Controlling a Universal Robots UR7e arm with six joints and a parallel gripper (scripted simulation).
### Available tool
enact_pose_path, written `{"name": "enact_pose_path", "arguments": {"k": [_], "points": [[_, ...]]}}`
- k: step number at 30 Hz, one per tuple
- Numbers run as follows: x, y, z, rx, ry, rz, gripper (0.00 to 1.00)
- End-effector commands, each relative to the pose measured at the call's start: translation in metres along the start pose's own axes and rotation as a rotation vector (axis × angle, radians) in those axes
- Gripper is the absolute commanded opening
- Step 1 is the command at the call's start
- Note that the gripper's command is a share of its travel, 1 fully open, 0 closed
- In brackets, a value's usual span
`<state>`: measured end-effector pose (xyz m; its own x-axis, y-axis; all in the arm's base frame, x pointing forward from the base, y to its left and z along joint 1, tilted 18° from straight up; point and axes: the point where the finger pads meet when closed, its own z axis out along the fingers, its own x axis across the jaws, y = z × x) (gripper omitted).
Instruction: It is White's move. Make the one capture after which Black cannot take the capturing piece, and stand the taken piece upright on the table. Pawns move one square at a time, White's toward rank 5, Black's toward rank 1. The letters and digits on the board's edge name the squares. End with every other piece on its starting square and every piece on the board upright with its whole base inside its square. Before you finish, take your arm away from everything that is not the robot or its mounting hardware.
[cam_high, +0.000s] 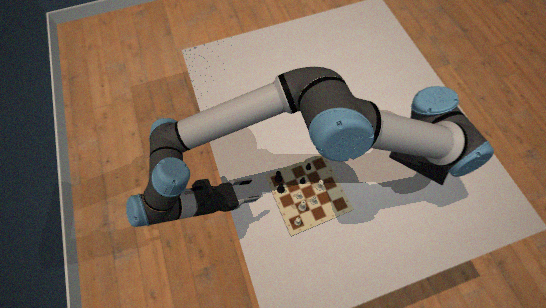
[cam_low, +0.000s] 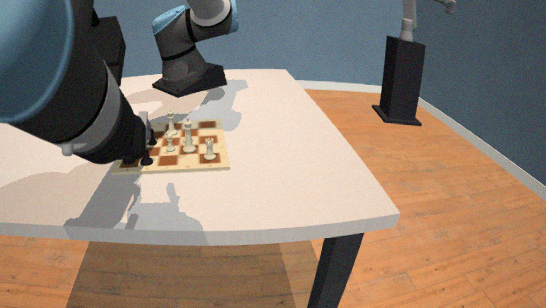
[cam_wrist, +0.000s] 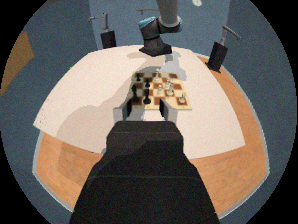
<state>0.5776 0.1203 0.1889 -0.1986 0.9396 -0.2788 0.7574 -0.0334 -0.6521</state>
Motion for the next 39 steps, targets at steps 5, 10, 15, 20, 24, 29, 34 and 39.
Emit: {"name": "enact_pose_path", "arguments": {"k": [5,10,15,20,24,29,34,39], "points": [[-0.001,-0.026,-0.020,0.000,0.000,0.000,1.00],[-0.001,-0.025,-0.019,-0.002,0.000,0.000,1.00],[-0.001,-0.025,-0.019,-0.004,0.001,0.000,1.00],[-0.002,-0.026,-0.019,-0.009,0.002,-0.002,1.00],[-0.003,-0.028,-0.019,-0.020,0.006,-0.005,1.00],[-0.007,-0.032,-0.019,-0.046,0.014,-0.012,1.00],[-0.009,-0.035,-0.019,-0.069,0.021,-0.019,1.00],[-0.015,-0.044,-0.017,-0.117,0.034,-0.032,1.00]]}}
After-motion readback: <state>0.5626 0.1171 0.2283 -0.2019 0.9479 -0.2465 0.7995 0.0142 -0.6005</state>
